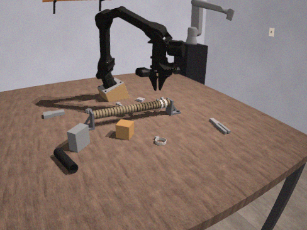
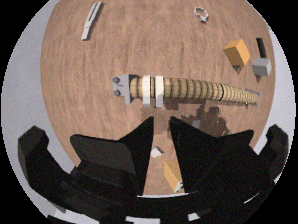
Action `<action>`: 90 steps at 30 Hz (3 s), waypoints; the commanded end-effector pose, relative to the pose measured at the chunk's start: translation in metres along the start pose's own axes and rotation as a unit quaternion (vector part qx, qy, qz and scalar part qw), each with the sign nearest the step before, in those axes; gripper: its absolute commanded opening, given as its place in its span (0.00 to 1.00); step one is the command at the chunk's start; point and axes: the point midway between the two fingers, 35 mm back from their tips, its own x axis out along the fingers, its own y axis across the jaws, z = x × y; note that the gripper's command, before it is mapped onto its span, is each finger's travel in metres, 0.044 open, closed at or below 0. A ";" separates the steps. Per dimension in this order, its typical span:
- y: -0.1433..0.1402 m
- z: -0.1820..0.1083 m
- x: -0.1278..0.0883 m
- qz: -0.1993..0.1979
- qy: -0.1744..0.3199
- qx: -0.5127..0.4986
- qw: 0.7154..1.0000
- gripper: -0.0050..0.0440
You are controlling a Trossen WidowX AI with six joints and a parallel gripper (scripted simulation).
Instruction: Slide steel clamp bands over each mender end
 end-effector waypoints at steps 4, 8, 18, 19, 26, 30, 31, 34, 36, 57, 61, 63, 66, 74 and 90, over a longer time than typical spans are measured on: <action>0.001 0.000 0.010 -0.001 0.003 0.002 1.000 0.29; 0.001 0.000 0.017 -0.001 0.003 0.002 1.000 0.29; 0.001 0.000 0.030 -0.001 0.003 0.002 1.000 0.29; 0.001 0.000 0.032 -0.001 0.003 0.002 1.000 0.29; 0.000 -0.001 0.043 -0.001 0.003 0.002 1.000 0.29; 0.000 -0.001 0.048 -0.001 0.003 0.002 1.000 0.29; 0.000 -0.001 0.049 -0.001 0.003 0.002 1.000 0.29; 0.000 -0.001 0.049 -0.001 0.003 0.002 1.000 0.29; 0.000 -0.001 0.049 -0.001 0.003 0.002 1.000 0.29; 0.000 -0.004 0.046 -0.001 0.006 0.000 1.000 0.19; 0.000 -0.004 0.046 -0.001 0.006 0.000 1.000 0.14; 0.000 -0.004 0.046 -0.001 0.006 0.000 1.000 0.10; -0.001 -0.004 0.046 -0.001 0.007 0.000 1.000 0.10; -0.008 -0.004 0.046 0.000 0.007 0.000 1.000 0.10; -0.023 -0.004 0.046 0.000 0.007 0.000 1.000 0.10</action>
